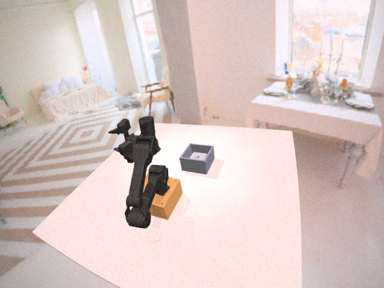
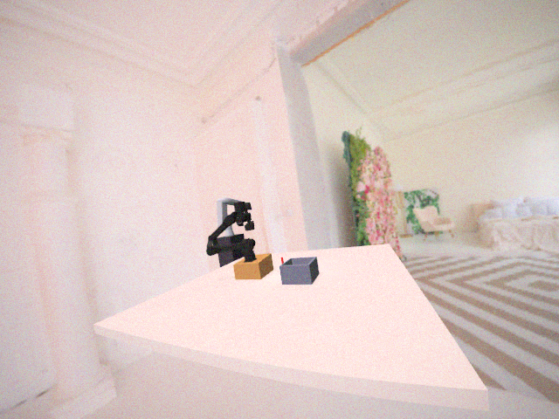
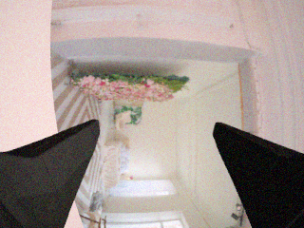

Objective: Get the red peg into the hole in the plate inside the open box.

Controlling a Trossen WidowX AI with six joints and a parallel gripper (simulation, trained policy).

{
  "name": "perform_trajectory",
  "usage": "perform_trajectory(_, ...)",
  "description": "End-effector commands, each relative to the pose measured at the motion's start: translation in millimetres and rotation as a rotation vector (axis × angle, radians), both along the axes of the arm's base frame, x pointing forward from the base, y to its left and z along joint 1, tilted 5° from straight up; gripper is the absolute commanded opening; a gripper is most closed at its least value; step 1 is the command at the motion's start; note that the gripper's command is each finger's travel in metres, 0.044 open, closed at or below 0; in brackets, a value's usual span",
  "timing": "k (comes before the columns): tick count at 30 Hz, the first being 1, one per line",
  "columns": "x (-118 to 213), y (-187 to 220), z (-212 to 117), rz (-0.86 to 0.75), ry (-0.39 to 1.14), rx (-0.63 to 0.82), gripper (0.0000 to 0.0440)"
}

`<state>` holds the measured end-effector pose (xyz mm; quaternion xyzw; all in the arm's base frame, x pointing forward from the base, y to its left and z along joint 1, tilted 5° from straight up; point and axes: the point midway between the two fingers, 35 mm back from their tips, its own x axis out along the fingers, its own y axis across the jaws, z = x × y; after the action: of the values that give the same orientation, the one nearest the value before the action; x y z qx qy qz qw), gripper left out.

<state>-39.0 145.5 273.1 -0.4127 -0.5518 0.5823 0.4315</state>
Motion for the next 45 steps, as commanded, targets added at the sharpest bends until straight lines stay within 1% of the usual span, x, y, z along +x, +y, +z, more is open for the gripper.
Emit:
perform_trajectory(1, 2, 1, 3, -0.018, 0.028, -0.011, 0.0411)
perform_trajectory(4, 7, 2, 11, -0.070, 0.114, -0.040, 0.0440)
perform_trajectory(14, 38, 4, 41, -0.294, 0.378, -0.078, 0.0440)
perform_trajectory(23, 70, 2, 58, -0.489, 0.625, -0.064, 0.0440)
perform_trajectory(27, 82, 1, 64, -0.551, 0.748, -0.052, 0.0440)
perform_trajectory(34, 94, 1, 59, -0.608, 0.973, -0.084, 0.0440)
perform_trajectory(45, 114, 2, 36, -0.728, 1.318, -0.163, 0.0440)
